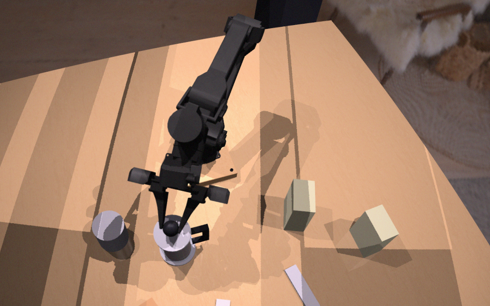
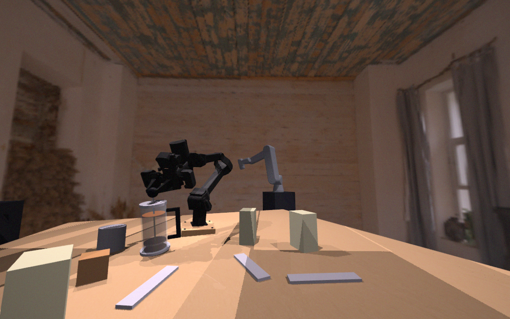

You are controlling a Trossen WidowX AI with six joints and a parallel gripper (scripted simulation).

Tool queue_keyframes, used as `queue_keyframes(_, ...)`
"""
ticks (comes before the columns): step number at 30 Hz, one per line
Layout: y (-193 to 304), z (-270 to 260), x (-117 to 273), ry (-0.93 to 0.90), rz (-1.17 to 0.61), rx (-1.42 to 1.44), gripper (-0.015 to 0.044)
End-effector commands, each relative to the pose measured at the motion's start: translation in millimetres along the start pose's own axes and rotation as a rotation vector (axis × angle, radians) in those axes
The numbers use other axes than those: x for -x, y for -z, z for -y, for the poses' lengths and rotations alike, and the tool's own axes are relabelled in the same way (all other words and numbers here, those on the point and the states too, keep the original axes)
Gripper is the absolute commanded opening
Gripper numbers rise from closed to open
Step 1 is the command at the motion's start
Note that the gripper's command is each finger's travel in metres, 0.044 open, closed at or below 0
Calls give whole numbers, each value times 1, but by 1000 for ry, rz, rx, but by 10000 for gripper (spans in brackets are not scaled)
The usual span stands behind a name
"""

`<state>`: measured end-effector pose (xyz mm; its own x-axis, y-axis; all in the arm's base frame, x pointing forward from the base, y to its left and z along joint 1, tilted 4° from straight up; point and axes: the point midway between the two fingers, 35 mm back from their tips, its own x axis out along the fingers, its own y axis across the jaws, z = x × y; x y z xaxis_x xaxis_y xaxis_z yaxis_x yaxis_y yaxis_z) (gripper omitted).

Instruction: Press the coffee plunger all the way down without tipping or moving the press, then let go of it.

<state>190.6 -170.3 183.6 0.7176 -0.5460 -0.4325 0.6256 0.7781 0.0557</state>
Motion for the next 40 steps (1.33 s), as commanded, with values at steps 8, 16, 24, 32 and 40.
queue_keyframes(8, 0, 0, 0, 0, -1, 0, 253)
queue_keyframes(16, 0, 0, 0, 0, -1, 0, 440)
queue_keyframes(24, -28, 1, 24, -2, -11, -3, 440)
queue_keyframes(32, -55, -1, 58, -5, -22, -7, 440)
queue_keyframes(40, -55, -1, 58, -5, -22, -7, 440)
